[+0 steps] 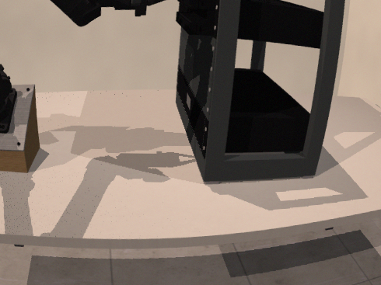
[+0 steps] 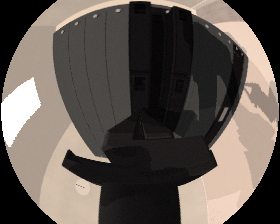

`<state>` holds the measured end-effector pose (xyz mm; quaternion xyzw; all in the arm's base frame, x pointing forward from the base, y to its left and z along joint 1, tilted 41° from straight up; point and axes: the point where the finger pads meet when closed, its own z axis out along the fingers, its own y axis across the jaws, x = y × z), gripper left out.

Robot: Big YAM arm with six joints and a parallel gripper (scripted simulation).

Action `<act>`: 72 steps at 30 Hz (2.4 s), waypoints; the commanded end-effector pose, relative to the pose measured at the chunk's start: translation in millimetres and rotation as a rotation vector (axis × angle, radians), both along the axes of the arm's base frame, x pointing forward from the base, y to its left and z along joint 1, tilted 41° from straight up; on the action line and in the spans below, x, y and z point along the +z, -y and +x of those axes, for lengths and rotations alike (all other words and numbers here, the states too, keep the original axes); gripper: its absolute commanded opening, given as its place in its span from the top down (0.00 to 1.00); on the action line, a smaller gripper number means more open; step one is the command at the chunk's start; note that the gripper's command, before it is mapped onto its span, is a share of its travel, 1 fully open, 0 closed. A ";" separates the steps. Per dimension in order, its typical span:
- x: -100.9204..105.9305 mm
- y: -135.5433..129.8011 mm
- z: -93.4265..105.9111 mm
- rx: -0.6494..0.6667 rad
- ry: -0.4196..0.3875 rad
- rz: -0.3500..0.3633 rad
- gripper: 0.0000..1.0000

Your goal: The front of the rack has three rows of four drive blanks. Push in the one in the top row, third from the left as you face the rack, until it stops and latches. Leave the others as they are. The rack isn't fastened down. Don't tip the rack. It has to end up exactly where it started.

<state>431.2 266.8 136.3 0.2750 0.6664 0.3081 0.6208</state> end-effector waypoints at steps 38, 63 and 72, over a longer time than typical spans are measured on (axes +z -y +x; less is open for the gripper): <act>10.4 -7.7 44.0 -0.008 0.022 0.003 1.00; 9.0 -2.4 64.9 -0.012 0.022 0.002 1.00; 9.0 -2.4 64.9 -0.012 0.022 0.002 1.00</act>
